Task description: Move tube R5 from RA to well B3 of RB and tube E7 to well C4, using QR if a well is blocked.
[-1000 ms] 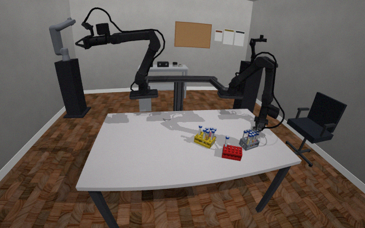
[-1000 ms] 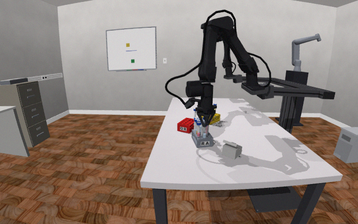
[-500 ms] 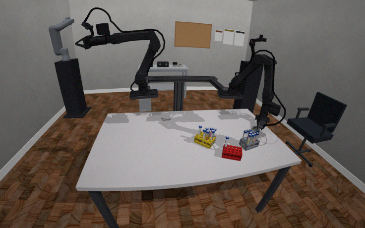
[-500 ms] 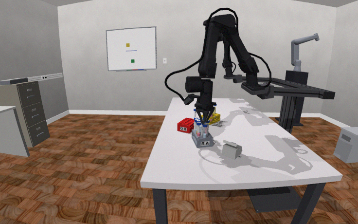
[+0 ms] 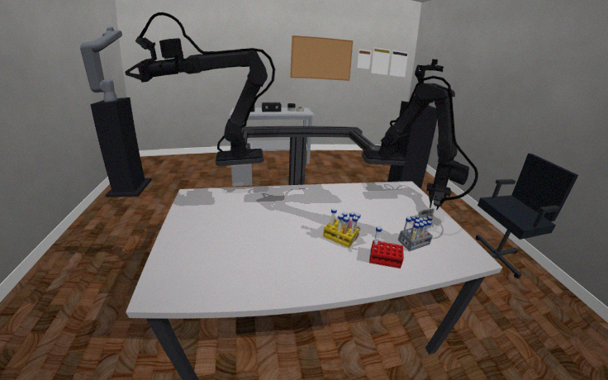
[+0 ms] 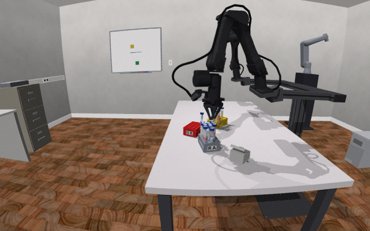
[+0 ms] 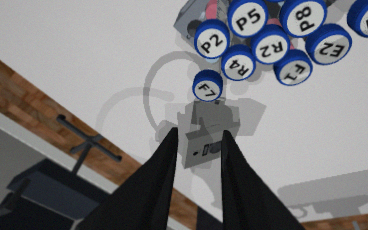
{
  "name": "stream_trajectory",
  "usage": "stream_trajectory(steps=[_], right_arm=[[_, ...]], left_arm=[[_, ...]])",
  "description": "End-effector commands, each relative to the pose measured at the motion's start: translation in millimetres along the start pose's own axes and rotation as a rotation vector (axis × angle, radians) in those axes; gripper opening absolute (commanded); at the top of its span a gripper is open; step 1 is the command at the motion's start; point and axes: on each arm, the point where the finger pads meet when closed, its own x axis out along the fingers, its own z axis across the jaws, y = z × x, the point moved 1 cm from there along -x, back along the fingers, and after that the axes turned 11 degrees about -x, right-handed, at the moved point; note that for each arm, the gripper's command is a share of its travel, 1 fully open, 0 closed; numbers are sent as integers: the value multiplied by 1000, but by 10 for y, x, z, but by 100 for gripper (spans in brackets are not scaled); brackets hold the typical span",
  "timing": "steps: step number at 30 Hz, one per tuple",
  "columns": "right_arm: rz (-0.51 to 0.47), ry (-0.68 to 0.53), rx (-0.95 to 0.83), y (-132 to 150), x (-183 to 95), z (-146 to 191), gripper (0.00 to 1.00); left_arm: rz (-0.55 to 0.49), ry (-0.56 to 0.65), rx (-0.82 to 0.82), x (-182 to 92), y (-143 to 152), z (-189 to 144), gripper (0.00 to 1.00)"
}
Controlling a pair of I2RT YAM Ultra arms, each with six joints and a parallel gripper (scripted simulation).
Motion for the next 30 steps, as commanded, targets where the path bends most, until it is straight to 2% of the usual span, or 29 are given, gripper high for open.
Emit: stream_trajectory(steps=[1,6,8,9,11,14,16,21,30], right_arm=[[-45,31,8,-222,-120,-126,0],[-45,31,8,-222,-120,-126,0],[-45,31,8,-222,-120,-126,0],[-45,31,8,-222,-120,-126,0],[-45,31,8,-222,-120,-126,0],[-45,31,8,-222,-120,-126,0],[-45,31,8,-222,-120,-126,0],[-45,31,8,-222,-120,-126,0],[-45,31,8,-222,-120,-126,0]], left_arm=[[-7,7,2,-123,-40,14,30],[-12,0,1,-267,-49,50,30],[9,18,-1,-187,17,-28,30],[5,16,-32,-214,-54,-51,0],[28,31,-100,-182,-1,-201,0],[25,23,-199,-185,-66,-272,0],[25,23,-199,-185,-66,-272,0],[8,6,-365,-169,-186,-376,0],[6,7,-367,-141,-311,-647,0]])
